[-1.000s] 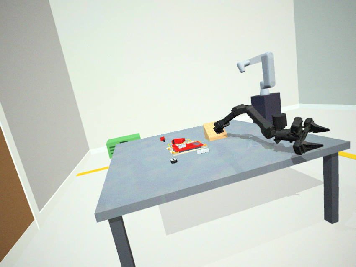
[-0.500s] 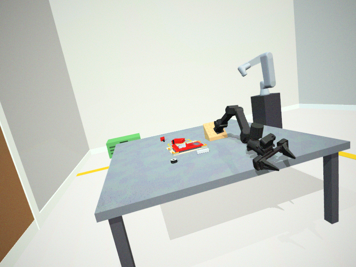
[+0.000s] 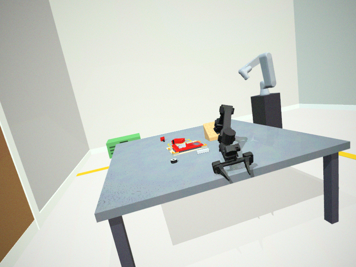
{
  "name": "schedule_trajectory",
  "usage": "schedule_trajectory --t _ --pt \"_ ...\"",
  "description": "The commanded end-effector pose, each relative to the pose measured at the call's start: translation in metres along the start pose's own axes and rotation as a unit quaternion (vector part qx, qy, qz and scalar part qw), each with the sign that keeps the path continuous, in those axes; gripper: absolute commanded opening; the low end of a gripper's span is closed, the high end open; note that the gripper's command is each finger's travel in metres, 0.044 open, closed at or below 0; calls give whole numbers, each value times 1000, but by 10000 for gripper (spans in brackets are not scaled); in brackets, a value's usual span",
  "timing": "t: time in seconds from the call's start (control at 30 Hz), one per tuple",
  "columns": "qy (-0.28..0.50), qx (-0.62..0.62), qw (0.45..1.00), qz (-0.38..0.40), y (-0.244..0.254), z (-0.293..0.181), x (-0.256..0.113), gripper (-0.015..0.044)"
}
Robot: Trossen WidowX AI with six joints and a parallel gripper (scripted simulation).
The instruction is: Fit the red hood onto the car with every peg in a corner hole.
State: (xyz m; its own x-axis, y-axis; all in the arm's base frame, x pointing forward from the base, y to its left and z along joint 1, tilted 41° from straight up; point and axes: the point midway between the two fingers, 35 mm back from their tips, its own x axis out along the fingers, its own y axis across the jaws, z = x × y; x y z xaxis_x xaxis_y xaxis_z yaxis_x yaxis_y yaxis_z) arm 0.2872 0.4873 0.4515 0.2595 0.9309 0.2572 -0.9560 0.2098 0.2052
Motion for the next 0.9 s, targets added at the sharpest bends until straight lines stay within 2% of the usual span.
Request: schedule_trajectory --t 0.0,0.47,0.87 --pt "24 -4 998 -54 -58 -6 -18 440" --pt "94 -5 964 -247 -227 -19 -114 440" --pt "187 52 905 -380 -344 -69 -236 440"
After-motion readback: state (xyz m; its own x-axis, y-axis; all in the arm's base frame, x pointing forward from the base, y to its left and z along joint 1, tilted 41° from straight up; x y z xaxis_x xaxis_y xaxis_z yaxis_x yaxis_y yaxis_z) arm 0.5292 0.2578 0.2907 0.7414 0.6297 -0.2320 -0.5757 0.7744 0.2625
